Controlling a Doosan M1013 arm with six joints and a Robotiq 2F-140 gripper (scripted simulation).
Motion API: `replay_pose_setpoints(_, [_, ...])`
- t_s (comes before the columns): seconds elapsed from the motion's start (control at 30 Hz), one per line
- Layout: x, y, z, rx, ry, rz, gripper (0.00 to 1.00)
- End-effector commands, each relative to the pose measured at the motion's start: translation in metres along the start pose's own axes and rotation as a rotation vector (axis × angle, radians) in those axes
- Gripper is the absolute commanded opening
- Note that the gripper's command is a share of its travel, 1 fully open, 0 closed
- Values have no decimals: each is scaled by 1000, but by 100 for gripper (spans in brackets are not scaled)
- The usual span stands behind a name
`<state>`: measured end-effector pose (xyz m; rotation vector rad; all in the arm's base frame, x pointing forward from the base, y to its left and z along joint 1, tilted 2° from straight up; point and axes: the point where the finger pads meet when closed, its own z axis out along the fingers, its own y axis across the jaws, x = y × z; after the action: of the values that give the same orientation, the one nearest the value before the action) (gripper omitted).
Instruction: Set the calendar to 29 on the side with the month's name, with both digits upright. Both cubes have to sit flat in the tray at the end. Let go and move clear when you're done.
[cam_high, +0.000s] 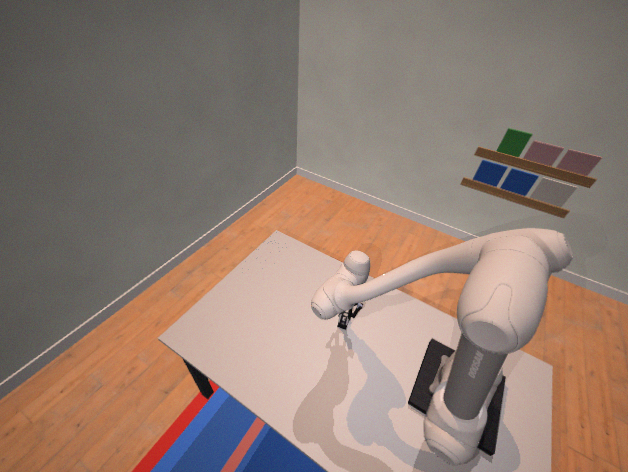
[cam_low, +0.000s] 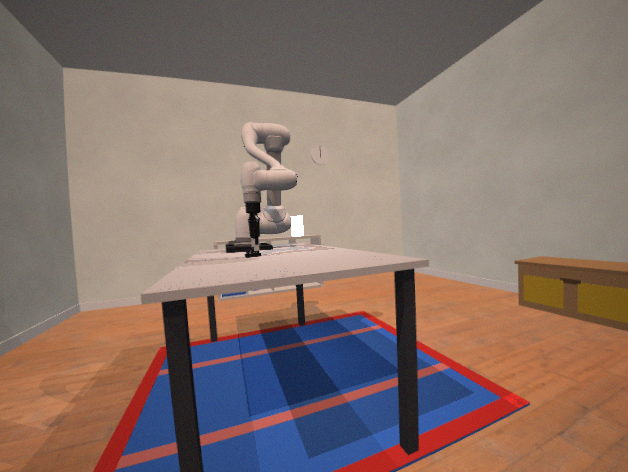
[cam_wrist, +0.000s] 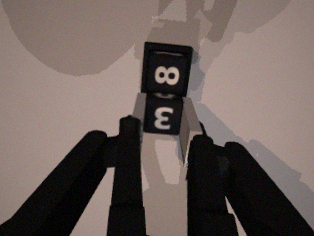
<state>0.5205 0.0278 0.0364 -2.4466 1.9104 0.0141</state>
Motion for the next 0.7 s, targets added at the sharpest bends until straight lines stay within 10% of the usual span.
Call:
replay_pose_setpoints(0.0, [0, 0, 0, 0, 0, 0, 24])
replay_pose_setpoints(0.67, [0, 0, 2, 0, 0, 0, 24])
